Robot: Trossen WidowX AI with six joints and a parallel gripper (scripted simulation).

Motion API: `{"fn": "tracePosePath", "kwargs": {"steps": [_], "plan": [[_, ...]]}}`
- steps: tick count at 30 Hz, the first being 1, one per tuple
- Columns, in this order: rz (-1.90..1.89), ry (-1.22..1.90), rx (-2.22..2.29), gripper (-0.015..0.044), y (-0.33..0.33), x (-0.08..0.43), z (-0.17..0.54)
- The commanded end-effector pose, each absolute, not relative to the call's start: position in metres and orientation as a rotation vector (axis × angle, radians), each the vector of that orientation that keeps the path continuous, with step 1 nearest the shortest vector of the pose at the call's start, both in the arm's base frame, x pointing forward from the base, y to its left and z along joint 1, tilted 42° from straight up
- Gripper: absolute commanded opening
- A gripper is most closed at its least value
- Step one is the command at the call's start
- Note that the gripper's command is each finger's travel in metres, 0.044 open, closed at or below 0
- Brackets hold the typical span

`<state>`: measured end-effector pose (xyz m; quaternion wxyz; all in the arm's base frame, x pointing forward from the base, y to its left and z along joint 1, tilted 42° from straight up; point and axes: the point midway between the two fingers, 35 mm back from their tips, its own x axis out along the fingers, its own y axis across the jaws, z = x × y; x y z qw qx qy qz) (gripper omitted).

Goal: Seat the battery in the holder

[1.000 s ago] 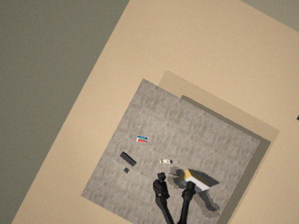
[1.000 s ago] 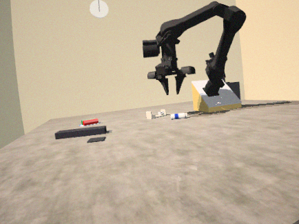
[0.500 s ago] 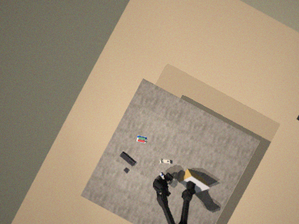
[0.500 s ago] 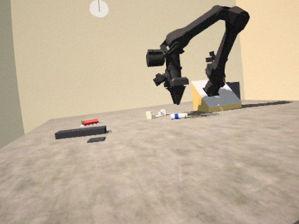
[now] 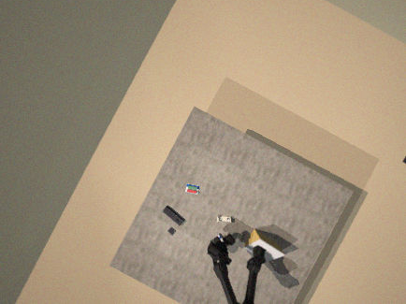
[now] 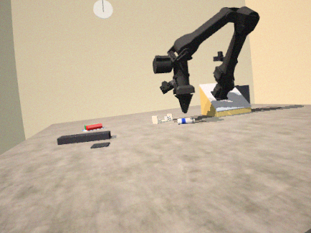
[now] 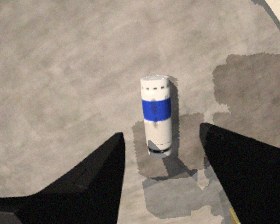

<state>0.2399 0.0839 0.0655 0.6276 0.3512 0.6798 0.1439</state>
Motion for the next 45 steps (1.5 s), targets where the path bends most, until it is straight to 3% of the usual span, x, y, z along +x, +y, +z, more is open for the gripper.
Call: {"fn": "tracePosePath", "kwargs": {"steps": [1, 23, 27, 36, 45], "plan": [[0.328, 1.566, 0.812, 0.0229, 0.088, 0.238, 0.060], [0.331, 1.566, 0.814, 0.0229, 0.111, 0.238, 0.036], [0.331, 1.566, 0.814, 0.0124, 0.111, 0.238, 0.036], [0.331, 1.566, 0.814, 0.0067, 0.111, 0.238, 0.036], [0.329, 1.566, 0.812, 0.0067, 0.080, 0.237, 0.070]]}}
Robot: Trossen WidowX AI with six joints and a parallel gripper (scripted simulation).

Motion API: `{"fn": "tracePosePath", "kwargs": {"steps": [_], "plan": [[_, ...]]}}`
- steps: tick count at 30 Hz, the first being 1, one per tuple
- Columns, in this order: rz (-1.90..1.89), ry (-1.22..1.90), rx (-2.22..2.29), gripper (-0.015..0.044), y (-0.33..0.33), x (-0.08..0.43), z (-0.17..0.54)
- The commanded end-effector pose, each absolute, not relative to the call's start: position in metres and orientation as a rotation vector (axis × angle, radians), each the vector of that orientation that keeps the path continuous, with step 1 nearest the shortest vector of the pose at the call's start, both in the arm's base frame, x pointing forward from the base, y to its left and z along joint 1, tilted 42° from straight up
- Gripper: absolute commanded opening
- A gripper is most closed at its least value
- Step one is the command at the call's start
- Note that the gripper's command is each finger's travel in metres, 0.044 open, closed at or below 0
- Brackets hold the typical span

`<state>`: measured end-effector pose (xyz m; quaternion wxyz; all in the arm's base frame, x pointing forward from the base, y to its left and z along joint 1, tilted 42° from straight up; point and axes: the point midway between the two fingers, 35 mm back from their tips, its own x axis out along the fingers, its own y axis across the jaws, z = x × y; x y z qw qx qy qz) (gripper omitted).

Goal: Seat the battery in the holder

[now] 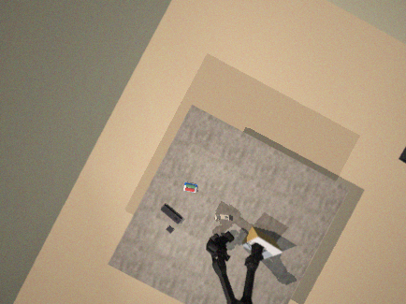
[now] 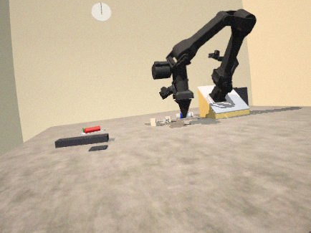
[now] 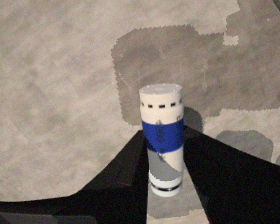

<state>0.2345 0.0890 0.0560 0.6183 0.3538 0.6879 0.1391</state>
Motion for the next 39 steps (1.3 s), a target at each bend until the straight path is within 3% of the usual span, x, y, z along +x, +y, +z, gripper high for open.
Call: {"fn": "tracePosePath", "kwargs": {"steps": [1, 6, 22, 39], "plan": [[0.329, 1.566, 0.813, 0.0067, 0.078, 0.237, 0.072], [0.258, 1.590, 0.881, 0.0067, 0.073, 0.240, 0.072], [-0.593, 1.691, 1.595, 0.0067, 0.028, 0.269, 0.049], [-1.604, 1.453, 2.229, 0.0067, -0.022, 0.287, 0.020]]}}
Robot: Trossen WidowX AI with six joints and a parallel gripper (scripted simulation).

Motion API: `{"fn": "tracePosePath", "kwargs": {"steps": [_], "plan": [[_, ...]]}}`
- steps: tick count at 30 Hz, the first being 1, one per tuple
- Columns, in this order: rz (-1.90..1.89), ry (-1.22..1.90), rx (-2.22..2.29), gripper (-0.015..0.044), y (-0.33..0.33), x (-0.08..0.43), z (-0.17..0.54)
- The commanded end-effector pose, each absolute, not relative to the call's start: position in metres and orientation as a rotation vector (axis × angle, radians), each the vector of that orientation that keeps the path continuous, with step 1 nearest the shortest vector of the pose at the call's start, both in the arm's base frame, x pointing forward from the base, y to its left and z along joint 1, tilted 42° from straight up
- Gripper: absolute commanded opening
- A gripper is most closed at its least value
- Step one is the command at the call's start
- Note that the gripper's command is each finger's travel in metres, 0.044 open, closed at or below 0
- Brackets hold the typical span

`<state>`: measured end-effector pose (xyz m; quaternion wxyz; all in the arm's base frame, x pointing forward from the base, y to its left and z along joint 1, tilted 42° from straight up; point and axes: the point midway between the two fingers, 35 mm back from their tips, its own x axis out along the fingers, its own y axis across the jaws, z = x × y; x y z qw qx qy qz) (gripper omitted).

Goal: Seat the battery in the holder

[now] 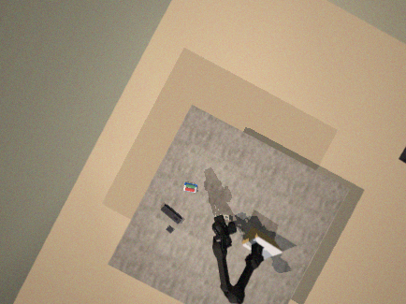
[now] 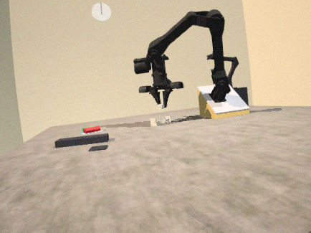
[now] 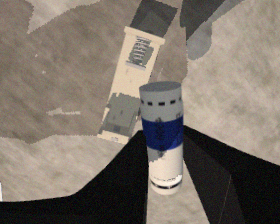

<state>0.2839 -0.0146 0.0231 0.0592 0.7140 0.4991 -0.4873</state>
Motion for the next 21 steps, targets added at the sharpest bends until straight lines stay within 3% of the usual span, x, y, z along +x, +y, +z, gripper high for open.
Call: {"fn": "tracePosePath", "kwargs": {"steps": [1, 7, 21], "plan": [[-1.667, 1.425, 2.259, 0.0067, -0.025, 0.288, 0.018], [-1.949, 1.286, 2.382, 0.0067, -0.039, 0.290, 0.009], [-1.829, 1.273, 2.539, 0.0067, -0.025, 0.296, -0.006]]}}
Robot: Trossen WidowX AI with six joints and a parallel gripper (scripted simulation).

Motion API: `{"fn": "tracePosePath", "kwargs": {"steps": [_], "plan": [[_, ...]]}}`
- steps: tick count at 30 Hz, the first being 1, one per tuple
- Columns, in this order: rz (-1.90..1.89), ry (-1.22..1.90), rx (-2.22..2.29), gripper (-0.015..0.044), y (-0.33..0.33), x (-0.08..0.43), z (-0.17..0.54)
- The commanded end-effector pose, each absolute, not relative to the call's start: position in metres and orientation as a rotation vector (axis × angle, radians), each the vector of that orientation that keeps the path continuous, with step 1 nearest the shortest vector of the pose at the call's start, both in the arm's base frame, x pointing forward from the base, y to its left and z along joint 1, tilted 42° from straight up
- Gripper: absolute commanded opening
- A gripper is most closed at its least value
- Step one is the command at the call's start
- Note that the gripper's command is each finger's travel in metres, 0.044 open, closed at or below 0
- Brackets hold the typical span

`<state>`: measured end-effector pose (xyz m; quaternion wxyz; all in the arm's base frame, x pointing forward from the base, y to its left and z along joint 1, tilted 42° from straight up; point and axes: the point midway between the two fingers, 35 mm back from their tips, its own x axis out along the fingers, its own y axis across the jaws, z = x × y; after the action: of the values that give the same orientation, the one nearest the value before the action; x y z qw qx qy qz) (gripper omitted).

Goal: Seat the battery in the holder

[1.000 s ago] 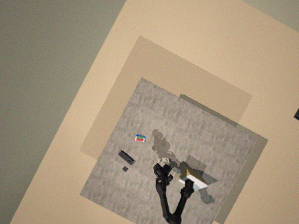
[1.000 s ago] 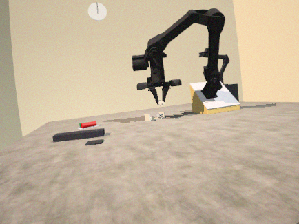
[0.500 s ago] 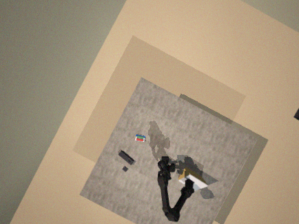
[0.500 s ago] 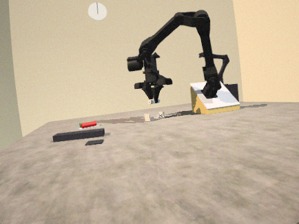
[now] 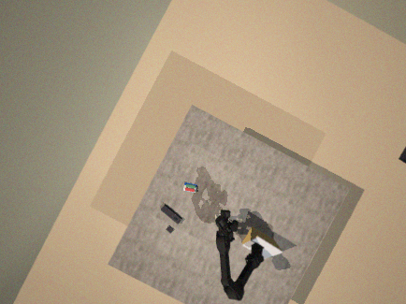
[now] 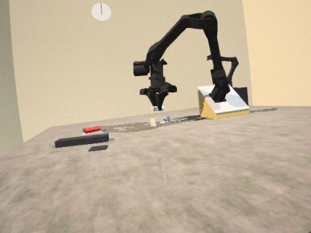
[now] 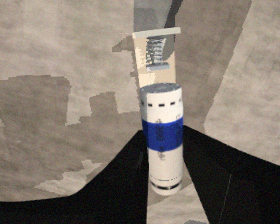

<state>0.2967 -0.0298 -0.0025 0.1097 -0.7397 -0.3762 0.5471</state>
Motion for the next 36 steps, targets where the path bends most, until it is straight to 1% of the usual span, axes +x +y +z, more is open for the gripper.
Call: {"fn": "tracePosePath", "kwargs": {"steps": [1, 10, 36], "plan": [[1.558, -1.091, -2.192, 0.0067, -0.024, 0.296, -0.008], [1.418, -1.065, -2.257, 0.0067, -0.011, 0.297, -0.017], [1.229, -0.992, -2.334, 0.0067, -0.006, 0.295, -0.031]]}}
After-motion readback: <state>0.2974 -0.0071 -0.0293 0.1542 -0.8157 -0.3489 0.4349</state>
